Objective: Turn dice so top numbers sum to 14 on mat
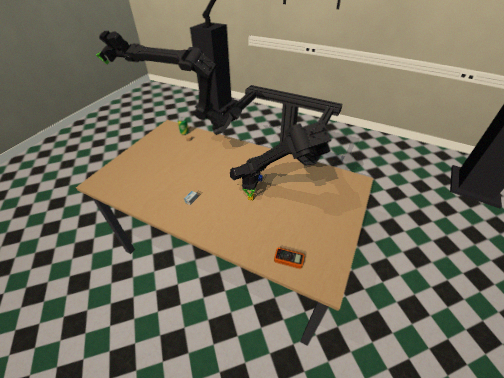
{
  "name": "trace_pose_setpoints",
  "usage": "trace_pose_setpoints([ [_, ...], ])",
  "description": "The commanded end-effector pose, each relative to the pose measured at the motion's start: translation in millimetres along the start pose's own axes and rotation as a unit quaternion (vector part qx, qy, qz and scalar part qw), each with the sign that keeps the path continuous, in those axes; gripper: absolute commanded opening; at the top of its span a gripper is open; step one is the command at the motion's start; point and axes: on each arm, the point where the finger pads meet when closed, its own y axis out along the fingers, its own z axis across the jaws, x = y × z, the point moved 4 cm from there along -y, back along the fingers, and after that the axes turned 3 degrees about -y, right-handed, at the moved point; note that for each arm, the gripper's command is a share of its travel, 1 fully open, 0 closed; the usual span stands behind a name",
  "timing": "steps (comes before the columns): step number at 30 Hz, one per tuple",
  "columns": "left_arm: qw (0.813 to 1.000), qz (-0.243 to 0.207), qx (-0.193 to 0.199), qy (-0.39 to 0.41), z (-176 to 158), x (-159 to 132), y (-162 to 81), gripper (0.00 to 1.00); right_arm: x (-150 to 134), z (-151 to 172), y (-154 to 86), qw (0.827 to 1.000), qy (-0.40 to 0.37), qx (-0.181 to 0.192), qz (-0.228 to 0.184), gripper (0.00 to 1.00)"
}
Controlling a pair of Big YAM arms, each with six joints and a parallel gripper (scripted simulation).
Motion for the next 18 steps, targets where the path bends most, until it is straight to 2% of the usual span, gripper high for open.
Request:
trace_pose_setpoints([
  [1,1.000,0.001,0.000,-0.002,1,-3,5,0.45,20,-4,-9,1.000,0.004,-0.005,-0.026,1.00],
  [10,1.000,0.003,-0.001,0.000,0,-2,13,0.45,20,-4,-9,1.000,0.004,-0.005,-0.026,1.00],
  [18,1.000,0.001,0.001,-0.003,3,1,29,0.45,20,-4,-9,1.000,0.004,-0.005,-0.026,1.00],
])
